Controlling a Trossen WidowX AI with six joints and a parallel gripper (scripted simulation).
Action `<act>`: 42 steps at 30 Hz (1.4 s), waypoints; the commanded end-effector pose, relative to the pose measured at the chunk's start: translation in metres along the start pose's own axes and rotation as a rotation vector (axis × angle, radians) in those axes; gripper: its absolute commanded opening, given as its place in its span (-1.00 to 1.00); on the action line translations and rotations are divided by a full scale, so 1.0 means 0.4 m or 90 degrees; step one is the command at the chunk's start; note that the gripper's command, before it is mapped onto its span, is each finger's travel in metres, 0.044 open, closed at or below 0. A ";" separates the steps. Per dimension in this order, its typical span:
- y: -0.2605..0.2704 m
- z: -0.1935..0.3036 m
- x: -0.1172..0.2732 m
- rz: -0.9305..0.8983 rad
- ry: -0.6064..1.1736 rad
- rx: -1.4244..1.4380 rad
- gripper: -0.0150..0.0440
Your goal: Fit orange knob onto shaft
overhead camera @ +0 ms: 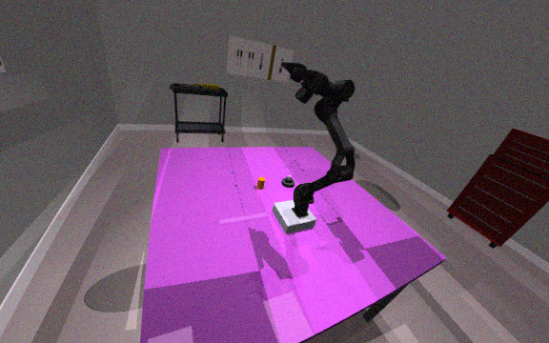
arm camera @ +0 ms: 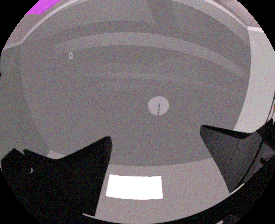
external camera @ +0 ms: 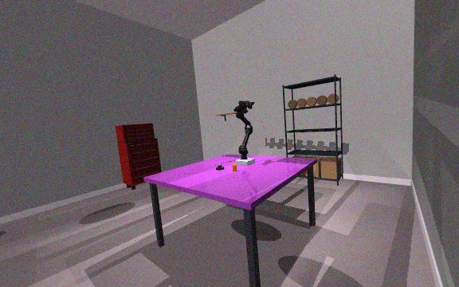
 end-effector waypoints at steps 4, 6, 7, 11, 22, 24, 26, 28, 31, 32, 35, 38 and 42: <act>0.262 0.018 0.010 -0.086 0.152 -0.548 1.00; 0.334 0.007 0.020 -0.111 0.203 -0.690 1.00; 0.371 -0.006 0.020 -0.119 0.224 -0.765 1.00; 0.510 -0.074 0.027 -0.161 0.315 -1.054 1.00; 0.795 -0.373 0.094 -0.324 0.769 -1.744 1.00; 0.825 -0.436 0.113 -0.357 0.896 -1.828 1.00; 0.846 -0.497 0.134 -0.388 1.033 -1.889 1.00; 0.860 -0.558 0.156 -0.419 1.190 -1.928 1.00; 0.870 -0.651 0.192 -0.463 1.470 -1.929 1.00; 0.869 -0.682 0.205 -0.476 1.574 -1.908 1.00; 0.858 -0.771 0.247 -0.503 1.917 -1.766 1.00; 0.831 -0.851 0.290 -0.492 2.274 -1.470 1.00; 0.781 -0.935 0.347 -0.387 2.642 -0.865 1.00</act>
Point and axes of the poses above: the point midway between the two fingers, 35 mm back from their tips, its own x axis back along the fingers, its own y axis across the jaws, z = x × y, the point moved 3 cm from there along x, back along the fingers, and after that the axes turned 14 degrees about -x, right-handed, at the moved point
